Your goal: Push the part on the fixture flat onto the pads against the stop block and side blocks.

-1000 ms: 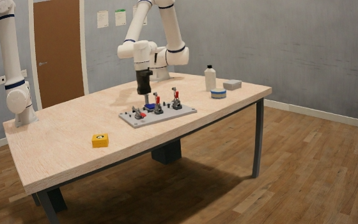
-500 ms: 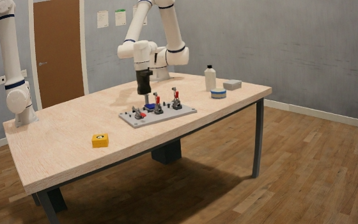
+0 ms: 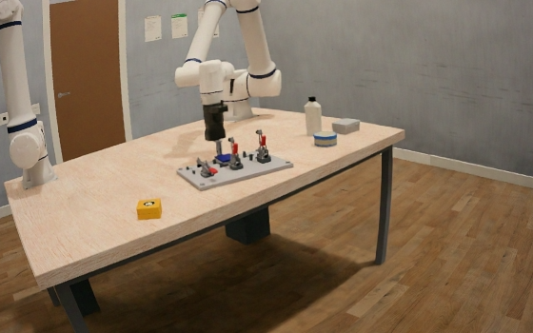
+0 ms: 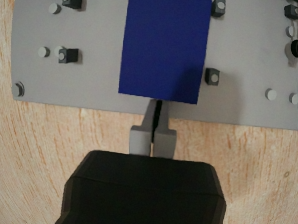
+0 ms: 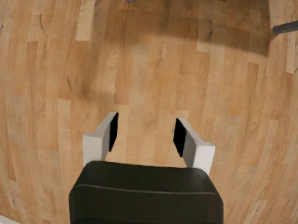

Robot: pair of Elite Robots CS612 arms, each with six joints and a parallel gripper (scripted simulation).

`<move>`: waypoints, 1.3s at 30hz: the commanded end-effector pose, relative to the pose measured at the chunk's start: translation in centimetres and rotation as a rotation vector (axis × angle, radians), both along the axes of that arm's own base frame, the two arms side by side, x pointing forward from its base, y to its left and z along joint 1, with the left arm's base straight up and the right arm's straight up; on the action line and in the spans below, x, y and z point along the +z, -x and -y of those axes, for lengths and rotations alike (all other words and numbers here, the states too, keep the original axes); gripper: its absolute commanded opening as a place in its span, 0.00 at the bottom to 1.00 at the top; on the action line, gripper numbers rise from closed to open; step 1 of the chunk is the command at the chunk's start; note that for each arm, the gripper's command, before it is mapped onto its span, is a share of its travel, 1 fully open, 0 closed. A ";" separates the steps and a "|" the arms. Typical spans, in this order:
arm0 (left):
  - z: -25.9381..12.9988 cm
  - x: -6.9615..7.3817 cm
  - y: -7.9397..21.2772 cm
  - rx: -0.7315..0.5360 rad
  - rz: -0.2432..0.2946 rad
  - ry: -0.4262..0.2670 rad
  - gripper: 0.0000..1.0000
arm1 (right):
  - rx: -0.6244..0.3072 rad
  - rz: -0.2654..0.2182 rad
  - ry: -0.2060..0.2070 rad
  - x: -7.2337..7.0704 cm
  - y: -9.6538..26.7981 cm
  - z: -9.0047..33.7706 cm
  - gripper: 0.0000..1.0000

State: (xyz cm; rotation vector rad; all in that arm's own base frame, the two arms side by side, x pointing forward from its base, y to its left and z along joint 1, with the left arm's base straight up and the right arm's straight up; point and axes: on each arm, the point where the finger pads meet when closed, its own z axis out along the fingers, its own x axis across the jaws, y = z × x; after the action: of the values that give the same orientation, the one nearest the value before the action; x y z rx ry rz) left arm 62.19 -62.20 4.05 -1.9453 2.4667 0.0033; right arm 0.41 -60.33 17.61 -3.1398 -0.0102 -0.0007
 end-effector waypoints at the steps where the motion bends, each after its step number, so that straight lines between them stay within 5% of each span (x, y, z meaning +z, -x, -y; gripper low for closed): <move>1: 0.1 0.1 -0.1 0.000 0.001 0.002 0.00 | 0.000 0.000 0.002 0.1 0.0 0.1 1.00; 39: 0.2 0.1 -0.5 0.000 0.001 0.002 0.00 | 0.000 0.000 0.002 0.1 0.0 0.1 1.00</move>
State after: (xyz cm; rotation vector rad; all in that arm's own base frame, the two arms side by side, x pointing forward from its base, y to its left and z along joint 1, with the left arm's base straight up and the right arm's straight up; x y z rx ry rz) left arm 62.60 -62.29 4.04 -1.9453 2.4667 0.0034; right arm 0.41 -60.33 17.61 -3.1398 -0.0102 -0.0007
